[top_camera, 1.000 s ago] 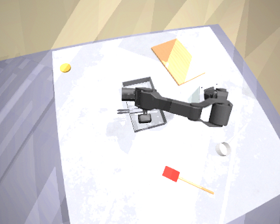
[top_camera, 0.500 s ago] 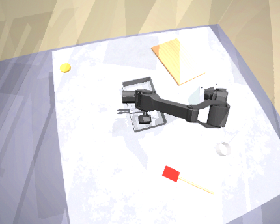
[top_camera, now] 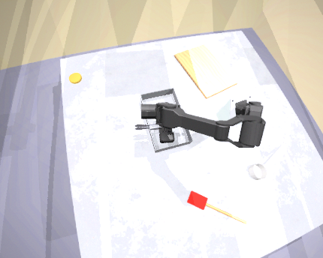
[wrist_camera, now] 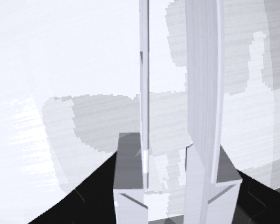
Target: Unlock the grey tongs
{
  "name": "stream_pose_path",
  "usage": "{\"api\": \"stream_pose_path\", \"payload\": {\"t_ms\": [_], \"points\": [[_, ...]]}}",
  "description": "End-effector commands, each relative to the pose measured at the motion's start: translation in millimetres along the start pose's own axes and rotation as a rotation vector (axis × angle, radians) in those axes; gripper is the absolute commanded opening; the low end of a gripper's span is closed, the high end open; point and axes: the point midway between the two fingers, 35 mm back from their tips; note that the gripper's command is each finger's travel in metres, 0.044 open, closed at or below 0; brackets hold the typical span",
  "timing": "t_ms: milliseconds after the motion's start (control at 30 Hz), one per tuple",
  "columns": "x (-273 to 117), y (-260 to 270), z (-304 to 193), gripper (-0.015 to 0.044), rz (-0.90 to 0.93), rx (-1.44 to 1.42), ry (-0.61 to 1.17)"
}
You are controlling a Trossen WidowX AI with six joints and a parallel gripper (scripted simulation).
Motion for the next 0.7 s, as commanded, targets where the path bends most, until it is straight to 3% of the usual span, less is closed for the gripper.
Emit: {"api": "stream_pose_path", "payload": {"t_ms": [0,267,467,667], "points": [[-0.2,-0.3,-0.1,0.0078,0.000,-0.001,0.000],[-0.2,-0.3,-0.1,0.0025,0.000,-0.001,0.000],[-2.9,0.0,-0.7,-0.0133,0.001,-0.001,0.000],[-65.4,3.1,-7.0,-0.0150,0.006,0.006,-0.002]]}}
Point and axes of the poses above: the point midway between the two fingers, 35 mm back from their tips, its own x axis out along the fingers, its own y axis across the jaws, z = x × y, and after that the axes turned 6 degrees about -x, right-handed
